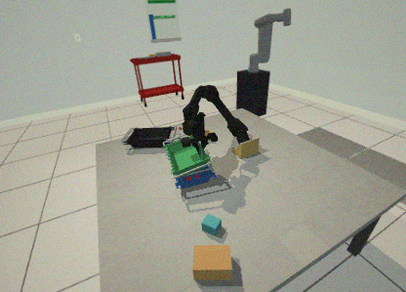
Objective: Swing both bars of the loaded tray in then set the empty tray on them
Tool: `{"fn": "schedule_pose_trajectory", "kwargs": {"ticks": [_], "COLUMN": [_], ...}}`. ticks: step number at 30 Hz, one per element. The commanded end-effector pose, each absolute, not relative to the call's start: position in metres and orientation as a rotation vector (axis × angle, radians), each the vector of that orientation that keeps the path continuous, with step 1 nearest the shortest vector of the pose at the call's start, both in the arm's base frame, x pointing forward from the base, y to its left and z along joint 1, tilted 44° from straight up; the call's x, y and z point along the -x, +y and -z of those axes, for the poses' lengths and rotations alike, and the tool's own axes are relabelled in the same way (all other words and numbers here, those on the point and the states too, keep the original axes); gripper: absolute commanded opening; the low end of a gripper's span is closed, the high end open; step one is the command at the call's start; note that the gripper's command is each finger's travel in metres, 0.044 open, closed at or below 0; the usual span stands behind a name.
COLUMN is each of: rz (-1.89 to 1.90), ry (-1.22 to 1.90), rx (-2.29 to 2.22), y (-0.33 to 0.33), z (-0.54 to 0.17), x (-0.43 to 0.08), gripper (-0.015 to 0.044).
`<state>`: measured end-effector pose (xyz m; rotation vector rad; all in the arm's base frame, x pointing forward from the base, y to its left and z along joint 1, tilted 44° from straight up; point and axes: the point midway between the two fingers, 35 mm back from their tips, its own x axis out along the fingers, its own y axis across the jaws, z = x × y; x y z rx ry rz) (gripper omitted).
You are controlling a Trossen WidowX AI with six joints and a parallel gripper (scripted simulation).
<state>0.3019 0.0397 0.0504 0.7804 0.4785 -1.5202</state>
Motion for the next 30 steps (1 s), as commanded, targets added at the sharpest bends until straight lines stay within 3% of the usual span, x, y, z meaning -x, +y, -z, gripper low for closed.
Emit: {"fn": "schedule_pose_trajectory", "kwargs": {"ticks": [1, 30], "rz": [1.534, 1.534], "ry": [0.5, 0.5], "rx": [-0.773, -0.773], "y": [0.0361, 0.0308], "z": [-0.0432, -0.0336], "x": [-0.2972, -0.2949], "gripper": [0.0, 0.0]}}
